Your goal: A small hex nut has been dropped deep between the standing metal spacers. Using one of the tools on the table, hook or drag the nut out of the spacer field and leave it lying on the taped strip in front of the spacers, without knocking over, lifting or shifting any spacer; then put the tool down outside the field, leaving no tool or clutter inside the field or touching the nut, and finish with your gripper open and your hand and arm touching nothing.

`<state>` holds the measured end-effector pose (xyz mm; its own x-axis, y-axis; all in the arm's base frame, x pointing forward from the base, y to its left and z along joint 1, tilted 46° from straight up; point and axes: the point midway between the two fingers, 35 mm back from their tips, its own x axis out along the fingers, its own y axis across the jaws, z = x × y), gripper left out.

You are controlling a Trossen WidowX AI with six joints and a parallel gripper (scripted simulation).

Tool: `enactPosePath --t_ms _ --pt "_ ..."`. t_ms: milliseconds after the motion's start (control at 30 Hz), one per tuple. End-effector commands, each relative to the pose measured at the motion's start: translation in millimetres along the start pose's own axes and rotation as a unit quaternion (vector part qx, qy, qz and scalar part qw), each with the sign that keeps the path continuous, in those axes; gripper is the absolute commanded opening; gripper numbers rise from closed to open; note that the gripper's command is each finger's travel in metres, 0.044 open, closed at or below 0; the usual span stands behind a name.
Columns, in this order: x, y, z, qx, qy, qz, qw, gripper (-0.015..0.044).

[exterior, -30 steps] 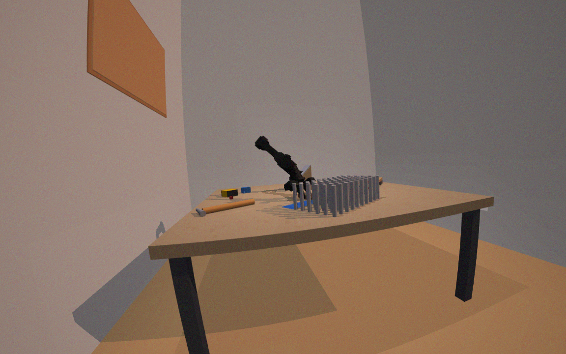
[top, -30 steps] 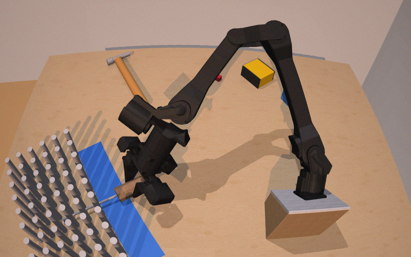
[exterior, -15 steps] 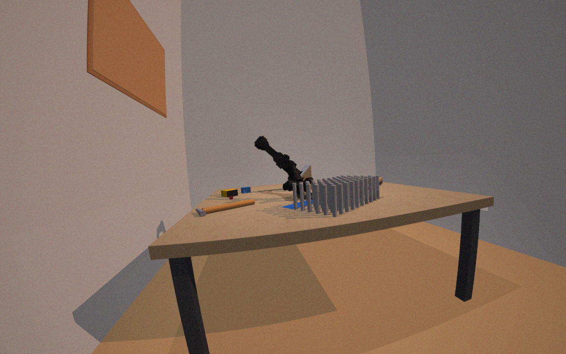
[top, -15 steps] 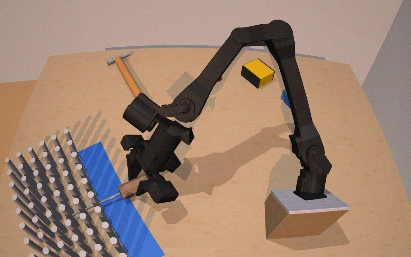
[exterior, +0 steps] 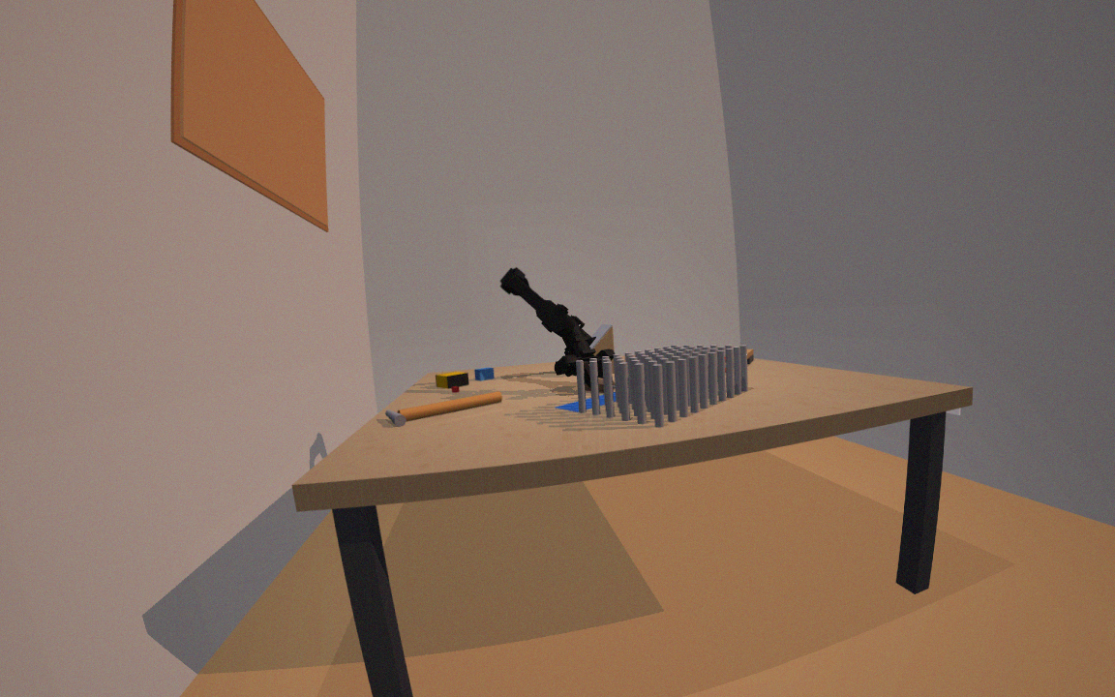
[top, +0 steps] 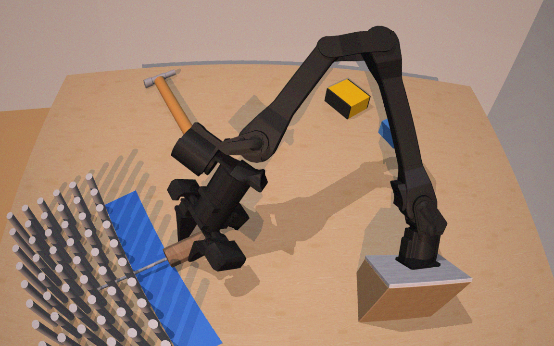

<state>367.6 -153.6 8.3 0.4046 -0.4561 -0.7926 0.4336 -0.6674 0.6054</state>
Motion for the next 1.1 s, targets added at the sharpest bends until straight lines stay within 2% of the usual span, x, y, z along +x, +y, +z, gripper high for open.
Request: enactPosePath --t_ms 0,1067 --pt "-2.6 -0.4 2.5 -0.003 0.002 0.000 1.000 0.0000" --pt "-14.2 -0.7 20.8 -0.003 0.001 -0.001 1.000 0.0000"
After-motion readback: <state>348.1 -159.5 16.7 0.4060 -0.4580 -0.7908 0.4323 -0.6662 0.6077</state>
